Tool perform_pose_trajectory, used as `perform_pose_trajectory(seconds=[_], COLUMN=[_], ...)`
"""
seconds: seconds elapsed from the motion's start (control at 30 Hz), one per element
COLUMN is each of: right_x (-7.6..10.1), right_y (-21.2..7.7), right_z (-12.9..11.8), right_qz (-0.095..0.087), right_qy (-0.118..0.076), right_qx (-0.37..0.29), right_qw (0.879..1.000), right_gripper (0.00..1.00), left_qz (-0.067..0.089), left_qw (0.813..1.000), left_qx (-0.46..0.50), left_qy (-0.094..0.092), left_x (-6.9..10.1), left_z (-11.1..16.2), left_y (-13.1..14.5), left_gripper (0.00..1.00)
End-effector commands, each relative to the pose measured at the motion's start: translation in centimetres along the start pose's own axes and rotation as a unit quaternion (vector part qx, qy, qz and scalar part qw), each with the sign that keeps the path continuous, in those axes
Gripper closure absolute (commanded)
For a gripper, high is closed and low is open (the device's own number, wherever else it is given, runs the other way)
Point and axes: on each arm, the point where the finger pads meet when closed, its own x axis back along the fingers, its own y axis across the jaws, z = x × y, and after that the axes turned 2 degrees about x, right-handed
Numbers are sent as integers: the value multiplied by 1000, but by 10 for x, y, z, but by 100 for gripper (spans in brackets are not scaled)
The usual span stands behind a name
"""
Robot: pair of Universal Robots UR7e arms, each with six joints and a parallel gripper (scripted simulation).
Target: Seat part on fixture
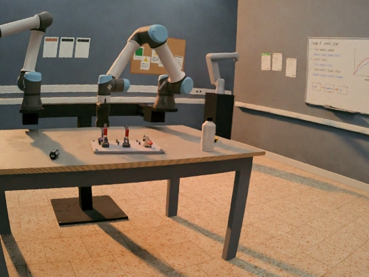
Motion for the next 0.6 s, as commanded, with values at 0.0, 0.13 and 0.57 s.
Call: perform_pose_trajectory(seconds=[0.0, 0.13, 0.57], right_x=[0, 0, 0], right_y=[-1, -1, -1], right_z=[1, 1, 1], right_qz=[0, 0, 0], right_qy=[0, 0, 0], right_qx=[-1, -1, -1], right_qw=[1000, 1000, 1000], right_gripper=[0, 0, 0], left_qz=[-1, 0, 0], left_qw=[1000, 1000, 1000], left_qx=[1, 0, 1], left_qy=[1, 1, 1], left_x=[1, 0, 0], left_z=[3, 2, 3], left_y=[1, 0, 0], left_gripper=[100, 100, 100])
